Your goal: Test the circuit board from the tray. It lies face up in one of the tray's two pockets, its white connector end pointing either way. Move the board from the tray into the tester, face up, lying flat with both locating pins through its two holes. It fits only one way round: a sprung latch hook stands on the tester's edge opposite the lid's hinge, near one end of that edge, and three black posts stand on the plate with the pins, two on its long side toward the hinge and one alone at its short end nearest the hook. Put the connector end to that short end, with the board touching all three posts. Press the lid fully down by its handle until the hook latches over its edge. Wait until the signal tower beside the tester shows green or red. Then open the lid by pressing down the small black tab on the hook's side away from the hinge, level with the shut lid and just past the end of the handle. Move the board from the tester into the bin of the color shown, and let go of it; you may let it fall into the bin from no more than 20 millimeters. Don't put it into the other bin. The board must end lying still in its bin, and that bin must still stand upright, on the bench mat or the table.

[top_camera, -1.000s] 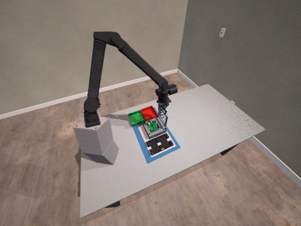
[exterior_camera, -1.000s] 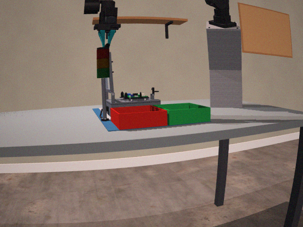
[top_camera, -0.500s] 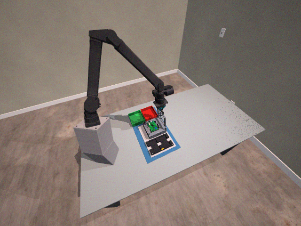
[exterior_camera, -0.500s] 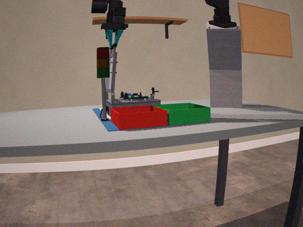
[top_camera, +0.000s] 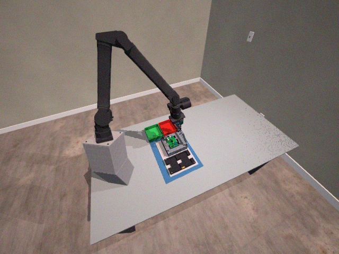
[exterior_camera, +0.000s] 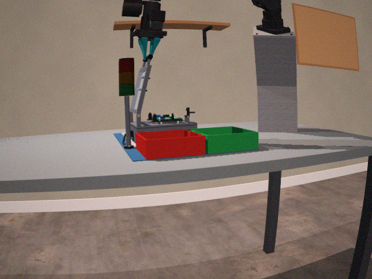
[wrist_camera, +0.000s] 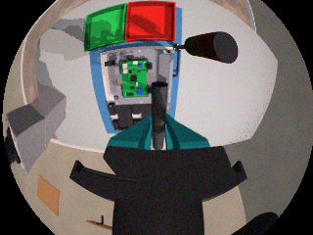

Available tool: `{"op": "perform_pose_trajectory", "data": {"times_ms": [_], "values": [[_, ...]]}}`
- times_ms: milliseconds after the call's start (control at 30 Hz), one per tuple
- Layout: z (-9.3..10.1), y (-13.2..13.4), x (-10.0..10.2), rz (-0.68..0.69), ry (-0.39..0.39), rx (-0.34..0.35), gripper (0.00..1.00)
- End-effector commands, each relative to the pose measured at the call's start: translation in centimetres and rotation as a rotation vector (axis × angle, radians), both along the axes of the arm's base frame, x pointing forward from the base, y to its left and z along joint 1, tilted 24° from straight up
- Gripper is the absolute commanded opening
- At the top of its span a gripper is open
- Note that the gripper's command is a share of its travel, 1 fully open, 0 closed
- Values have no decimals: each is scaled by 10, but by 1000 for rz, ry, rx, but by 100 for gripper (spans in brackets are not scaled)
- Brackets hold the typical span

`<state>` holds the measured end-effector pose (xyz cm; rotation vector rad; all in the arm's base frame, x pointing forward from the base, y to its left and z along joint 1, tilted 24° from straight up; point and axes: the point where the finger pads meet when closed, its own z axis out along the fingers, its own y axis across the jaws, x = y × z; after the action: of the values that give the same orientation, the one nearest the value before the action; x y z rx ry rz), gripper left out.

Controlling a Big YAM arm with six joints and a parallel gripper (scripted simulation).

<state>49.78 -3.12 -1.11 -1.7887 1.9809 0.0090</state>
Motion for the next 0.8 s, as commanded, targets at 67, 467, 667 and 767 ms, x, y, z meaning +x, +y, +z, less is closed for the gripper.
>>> {"op": "perform_pose_trajectory", "data": {"times_ms": [67,467,667,767], "values": [[-36,18,-38,28,79,9,0],[-54,26,-55,25,80,10,0],[-64,30,-64,24,81,10,0],[-72,33,-69,16,85,13,0]]}}
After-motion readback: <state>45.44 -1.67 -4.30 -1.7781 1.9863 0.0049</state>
